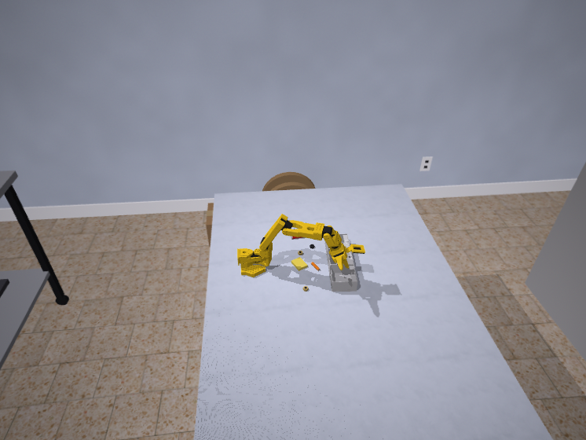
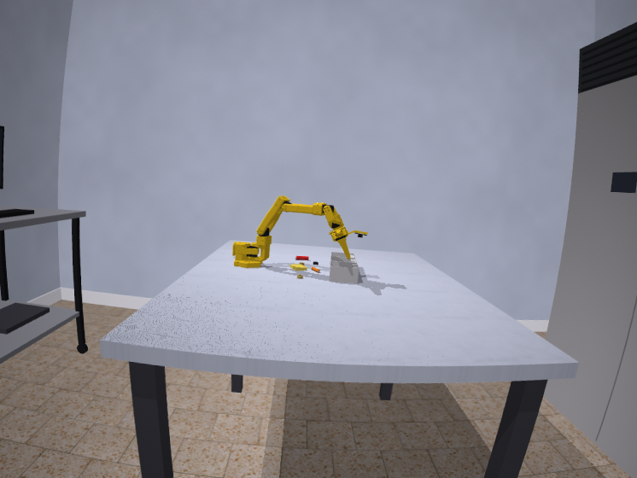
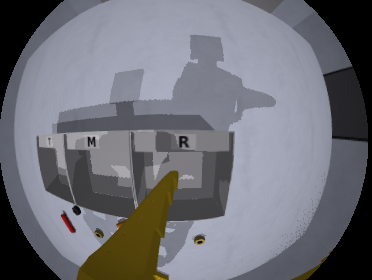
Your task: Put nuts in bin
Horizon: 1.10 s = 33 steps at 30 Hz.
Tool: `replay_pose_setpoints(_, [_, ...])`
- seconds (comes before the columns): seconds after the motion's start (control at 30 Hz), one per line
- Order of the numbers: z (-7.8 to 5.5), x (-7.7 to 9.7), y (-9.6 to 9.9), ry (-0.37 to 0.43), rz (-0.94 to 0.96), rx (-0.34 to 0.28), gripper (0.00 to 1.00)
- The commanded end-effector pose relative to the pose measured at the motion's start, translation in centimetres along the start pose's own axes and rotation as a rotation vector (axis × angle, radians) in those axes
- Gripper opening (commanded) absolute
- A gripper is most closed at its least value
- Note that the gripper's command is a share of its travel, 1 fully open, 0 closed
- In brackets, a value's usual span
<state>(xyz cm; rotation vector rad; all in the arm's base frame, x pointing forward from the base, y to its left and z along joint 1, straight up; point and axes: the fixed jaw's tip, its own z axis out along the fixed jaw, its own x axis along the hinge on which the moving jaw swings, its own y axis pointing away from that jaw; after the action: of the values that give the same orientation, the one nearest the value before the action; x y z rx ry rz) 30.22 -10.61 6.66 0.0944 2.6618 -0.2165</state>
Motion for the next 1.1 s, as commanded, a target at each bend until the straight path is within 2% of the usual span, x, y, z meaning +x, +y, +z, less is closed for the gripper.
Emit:
replay_pose_setpoints(0.0, [-1.1, -1.1, -0.5, -0.054, -0.005, 0.019, 1.00])
replay_pose_setpoints(0.7, [-1.1, -1.1, -0.4, -0.055, -0.004, 0.016, 1.00])
replay_pose_setpoints(0.87, [-1.2, -1.3, 0.8, -0.055, 0.007, -0.004, 1.00])
replay_pose_setpoints(1.07, [-1.5, -1.6, 3.6, -0.052, 0.033, -0.050, 1.00])
